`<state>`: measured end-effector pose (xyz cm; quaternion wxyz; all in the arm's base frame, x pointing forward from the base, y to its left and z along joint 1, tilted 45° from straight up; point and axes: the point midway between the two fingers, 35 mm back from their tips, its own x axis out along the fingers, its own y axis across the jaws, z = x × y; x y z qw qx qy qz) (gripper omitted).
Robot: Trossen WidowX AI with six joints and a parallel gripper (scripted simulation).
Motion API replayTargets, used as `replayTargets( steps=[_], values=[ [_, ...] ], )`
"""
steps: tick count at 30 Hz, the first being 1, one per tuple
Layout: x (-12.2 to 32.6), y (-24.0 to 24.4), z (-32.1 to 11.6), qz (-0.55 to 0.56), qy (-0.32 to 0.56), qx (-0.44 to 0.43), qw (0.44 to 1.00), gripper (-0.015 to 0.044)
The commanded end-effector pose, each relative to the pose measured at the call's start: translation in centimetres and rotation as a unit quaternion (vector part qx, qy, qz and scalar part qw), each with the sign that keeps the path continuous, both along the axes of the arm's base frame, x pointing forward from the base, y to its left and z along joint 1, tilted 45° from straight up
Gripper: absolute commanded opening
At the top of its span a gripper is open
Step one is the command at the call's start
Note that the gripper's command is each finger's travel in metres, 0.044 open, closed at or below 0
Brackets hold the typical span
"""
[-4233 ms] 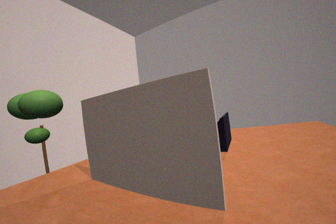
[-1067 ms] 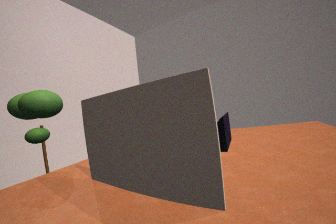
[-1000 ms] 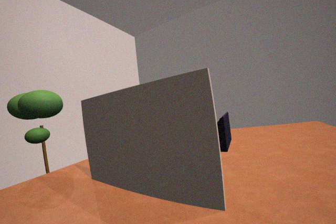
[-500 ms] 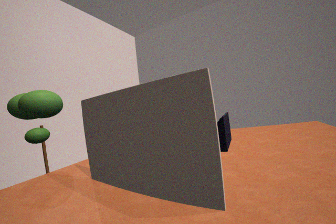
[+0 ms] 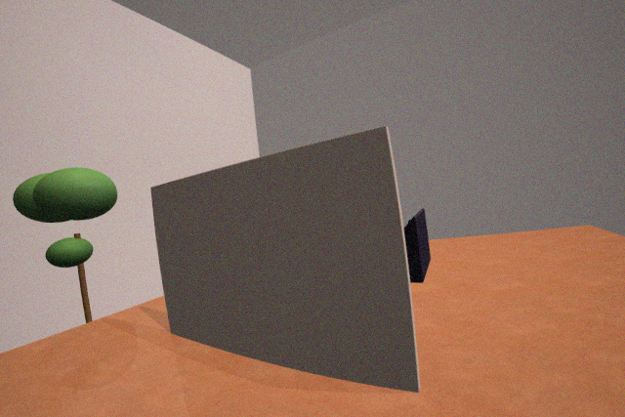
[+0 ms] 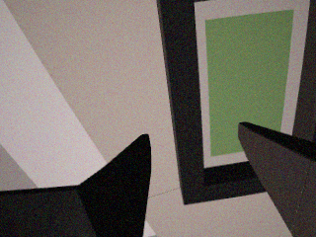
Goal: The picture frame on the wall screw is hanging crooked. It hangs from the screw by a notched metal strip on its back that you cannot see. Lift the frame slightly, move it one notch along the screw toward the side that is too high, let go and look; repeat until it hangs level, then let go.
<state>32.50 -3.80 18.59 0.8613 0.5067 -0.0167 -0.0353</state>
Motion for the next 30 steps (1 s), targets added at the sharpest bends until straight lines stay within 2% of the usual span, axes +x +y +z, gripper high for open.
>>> replayTargets(
  steps=[1,30],
  values=[
    [0.0,0.0,0.0,-0.002,0.0,-0.002,1.0,0.026],
    [4.0,-0.4,0.0,-0.002,-0.001,-0.002,1.0,0.026]
  ],
)
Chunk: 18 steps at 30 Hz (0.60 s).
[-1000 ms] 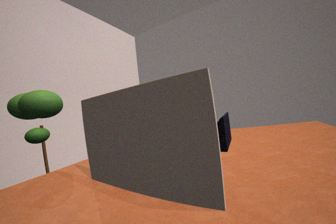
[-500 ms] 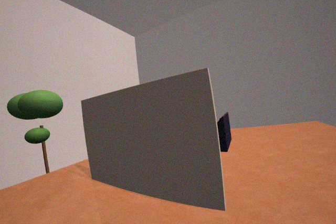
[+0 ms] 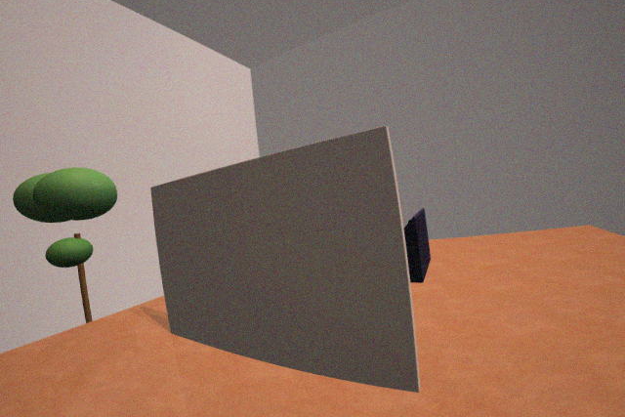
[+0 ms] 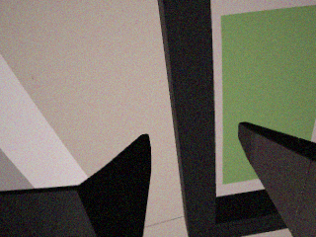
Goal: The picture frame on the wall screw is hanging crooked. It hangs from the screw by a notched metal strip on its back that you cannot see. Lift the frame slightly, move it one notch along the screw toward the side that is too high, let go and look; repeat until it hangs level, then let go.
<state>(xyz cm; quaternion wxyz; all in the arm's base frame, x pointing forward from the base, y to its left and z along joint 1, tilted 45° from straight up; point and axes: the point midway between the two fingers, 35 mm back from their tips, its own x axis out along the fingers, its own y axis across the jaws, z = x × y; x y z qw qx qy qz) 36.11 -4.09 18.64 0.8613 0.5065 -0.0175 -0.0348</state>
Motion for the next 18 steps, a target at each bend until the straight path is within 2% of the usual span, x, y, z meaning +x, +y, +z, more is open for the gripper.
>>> replayTargets(
  steps=[1,13,18],
  values=[
    [0.4,-0.07,-0.05,-0.002,0.0,-0.002,1.0,0.026],
    [0.4,-0.07,-0.05,-0.002,0.0,-0.002,1.0,0.026],
    [0.4,-0.07,-0.05,-0.002,0.0,-0.002,1.0,0.0129]
  ],
)
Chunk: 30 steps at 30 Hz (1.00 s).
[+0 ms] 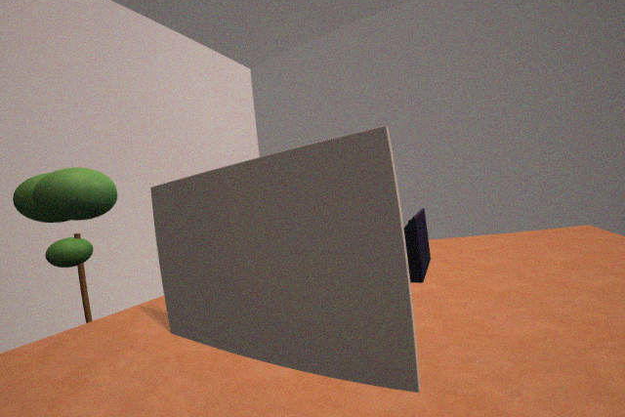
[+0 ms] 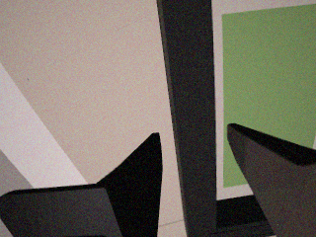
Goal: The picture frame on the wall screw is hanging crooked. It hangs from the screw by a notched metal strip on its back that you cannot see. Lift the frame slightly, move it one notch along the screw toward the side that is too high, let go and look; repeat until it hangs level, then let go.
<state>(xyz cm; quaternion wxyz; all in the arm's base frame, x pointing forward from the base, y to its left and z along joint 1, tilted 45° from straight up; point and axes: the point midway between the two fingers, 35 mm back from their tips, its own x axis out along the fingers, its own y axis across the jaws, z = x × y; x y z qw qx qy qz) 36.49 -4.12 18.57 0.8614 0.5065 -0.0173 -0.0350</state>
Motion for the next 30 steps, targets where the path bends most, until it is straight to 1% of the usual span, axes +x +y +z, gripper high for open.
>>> replayTargets(
  steps=[1,2,9,10,30],
  values=[
    [0.01,-0.04,0.02,-0.002,0.0,-0.002,1.0,0.0102],
    [0.01,-0.04,0.02,-0.002,0.0,-0.002,1.0,0.0076],
    [0.01,-0.04,0.02,-0.002,0.0,-0.002,1.0,0.003],
    [0.01,-0.04,0.02,-0.002,0.0,-0.002,1.0,0.0003],
    [0.03,0.18,0.32,-0.002,0.0,-0.002,1.0,0.0]
  ],
)
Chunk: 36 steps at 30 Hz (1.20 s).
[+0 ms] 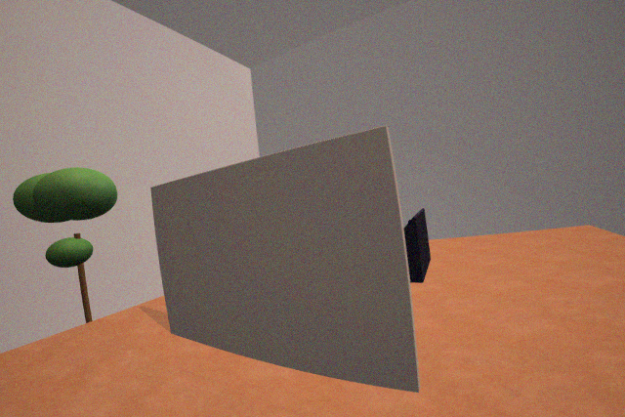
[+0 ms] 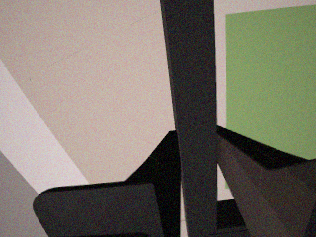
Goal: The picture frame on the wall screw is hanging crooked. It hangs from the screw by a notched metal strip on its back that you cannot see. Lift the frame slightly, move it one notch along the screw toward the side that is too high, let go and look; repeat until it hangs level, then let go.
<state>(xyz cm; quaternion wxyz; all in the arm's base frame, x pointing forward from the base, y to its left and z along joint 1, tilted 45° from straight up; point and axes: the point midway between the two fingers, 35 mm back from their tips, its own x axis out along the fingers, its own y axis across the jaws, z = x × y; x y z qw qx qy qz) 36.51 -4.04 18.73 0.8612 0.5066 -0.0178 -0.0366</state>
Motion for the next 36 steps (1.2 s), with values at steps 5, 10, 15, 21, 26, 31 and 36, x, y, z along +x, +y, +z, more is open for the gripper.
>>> replayTargets(
  steps=[5,10,15,21,26,31,36],
  values=[
    [0.02,0.18,0.3,0.0,-0.001,-0.002,1.0,0.0],
    [0.03,0.26,0.44,0.0,-0.001,-0.002,1.0,0.0],
    [0.04,0.34,0.59,0.0,-0.001,-0.002,1.0,0.0],
    [0.04,0.43,0.75,0.0,-0.001,-0.002,1.0,0.0],
    [0.05,0.49,0.86,0.0,-0.001,-0.002,1.0,0.0],
    [0.05,0.46,0.8,0.0,-0.001,-0.002,1.0,0.0],
    [0.04,0.42,0.71,0.0,-0.001,-0.002,1.0,0.0]
  ],
)
